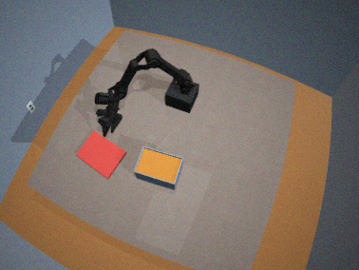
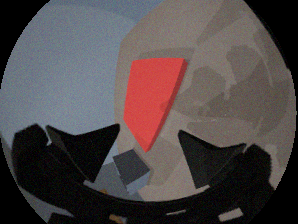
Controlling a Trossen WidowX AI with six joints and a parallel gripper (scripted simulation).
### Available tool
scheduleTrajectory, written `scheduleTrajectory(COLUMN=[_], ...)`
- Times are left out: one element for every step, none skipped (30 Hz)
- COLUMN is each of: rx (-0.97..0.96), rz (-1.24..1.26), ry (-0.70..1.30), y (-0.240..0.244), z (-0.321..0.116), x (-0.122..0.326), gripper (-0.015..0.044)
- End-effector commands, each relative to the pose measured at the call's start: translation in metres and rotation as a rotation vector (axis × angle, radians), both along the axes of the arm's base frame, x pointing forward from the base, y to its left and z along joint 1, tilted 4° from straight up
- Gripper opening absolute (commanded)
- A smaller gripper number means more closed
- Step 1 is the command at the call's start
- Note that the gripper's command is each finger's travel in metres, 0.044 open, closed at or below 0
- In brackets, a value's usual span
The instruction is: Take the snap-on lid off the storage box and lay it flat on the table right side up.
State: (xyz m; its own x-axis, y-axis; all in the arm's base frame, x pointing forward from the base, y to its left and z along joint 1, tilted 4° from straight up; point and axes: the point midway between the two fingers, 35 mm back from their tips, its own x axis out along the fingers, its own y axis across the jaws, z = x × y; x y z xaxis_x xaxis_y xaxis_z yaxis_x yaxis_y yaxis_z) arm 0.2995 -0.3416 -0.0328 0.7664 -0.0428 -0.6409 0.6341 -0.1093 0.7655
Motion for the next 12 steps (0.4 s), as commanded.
scheduleTrajectory(rx=[-0.009, -0.009, -0.009, -0.009, -0.009, -0.009, -0.009, -0.009, -0.009, -0.009, -0.009, -0.009], rz=[0.003, 0.003, 0.003, 0.003, 0.003, 0.003, 0.003, 0.003, 0.003, 0.003, 0.003, 0.003], ry=[-0.006, -0.006, -0.006, -0.005, -0.005, -0.005, -0.005, -0.005, -0.004, -0.004, -0.004, -0.004], y=[0.0, 0.001, 0.001, 0.001, 0.001, 0.001, 0.002, 0.002, 0.002, 0.002, 0.002, 0.003], z=[0.004, 0.004, 0.004, 0.004, 0.004, 0.004, 0.004, 0.004, 0.004, 0.004, 0.004, 0.004], x=[-0.009, -0.011, -0.013, -0.015, -0.017, -0.019, -0.021, -0.023, -0.025, -0.027, -0.029, -0.031], gripper=[0.044, 0.044, 0.044, 0.044, 0.044, 0.044, 0.044, 0.044, 0.044, 0.044, 0.044, 0.044])
